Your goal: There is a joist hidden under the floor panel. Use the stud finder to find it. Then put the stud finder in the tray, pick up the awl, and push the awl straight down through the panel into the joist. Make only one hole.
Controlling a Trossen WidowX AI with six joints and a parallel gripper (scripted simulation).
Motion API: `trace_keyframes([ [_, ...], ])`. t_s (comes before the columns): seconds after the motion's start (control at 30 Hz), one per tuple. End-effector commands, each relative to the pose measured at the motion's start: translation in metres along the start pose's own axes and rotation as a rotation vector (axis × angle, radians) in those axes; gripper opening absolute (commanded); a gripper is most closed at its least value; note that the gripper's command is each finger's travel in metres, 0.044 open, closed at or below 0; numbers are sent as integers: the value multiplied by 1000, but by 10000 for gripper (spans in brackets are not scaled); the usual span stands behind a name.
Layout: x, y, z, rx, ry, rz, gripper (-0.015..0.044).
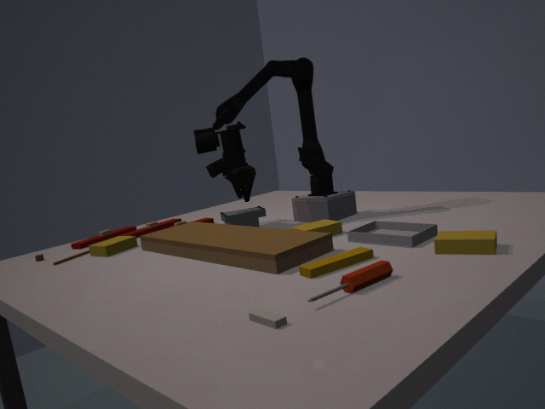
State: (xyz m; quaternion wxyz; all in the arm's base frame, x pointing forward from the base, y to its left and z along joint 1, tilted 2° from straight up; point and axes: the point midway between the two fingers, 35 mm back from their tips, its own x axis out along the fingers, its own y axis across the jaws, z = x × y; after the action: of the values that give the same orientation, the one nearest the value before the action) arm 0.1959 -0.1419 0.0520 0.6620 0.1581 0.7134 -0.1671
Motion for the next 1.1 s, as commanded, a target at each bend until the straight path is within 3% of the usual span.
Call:
trace_keyframes([
  [0.0, -1, 0, 5, -3, 1, 4, 440],
  [1.07, 47, 0, 8, -3, 1, 4, 440],
])
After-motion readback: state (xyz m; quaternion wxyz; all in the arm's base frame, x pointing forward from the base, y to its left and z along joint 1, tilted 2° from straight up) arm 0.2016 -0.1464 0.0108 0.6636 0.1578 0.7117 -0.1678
